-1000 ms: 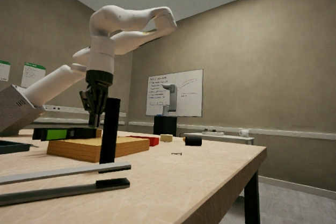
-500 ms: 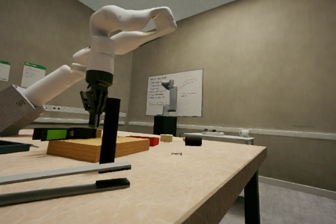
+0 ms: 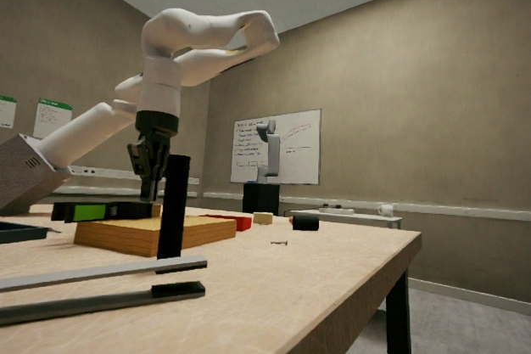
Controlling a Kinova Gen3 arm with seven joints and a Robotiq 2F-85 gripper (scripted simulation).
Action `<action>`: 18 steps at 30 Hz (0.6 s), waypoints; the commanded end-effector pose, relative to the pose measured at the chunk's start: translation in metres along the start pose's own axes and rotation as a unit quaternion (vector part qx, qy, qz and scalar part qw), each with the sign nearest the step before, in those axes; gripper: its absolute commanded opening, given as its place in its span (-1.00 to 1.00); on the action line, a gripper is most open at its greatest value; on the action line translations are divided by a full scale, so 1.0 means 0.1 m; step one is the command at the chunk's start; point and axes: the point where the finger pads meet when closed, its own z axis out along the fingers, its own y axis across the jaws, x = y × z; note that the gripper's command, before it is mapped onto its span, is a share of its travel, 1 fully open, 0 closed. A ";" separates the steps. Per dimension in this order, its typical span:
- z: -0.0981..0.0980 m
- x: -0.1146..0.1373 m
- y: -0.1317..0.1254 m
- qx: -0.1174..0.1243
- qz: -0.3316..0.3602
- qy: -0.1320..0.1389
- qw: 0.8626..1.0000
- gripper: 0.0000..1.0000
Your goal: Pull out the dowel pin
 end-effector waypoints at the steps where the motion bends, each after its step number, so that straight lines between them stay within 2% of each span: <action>1: -0.01 0.00 0.00 0.001 -0.002 -0.001 1.000 -0.80; 18: -0.01 0.00 0.00 0.001 -0.021 -0.001 1.000 -0.80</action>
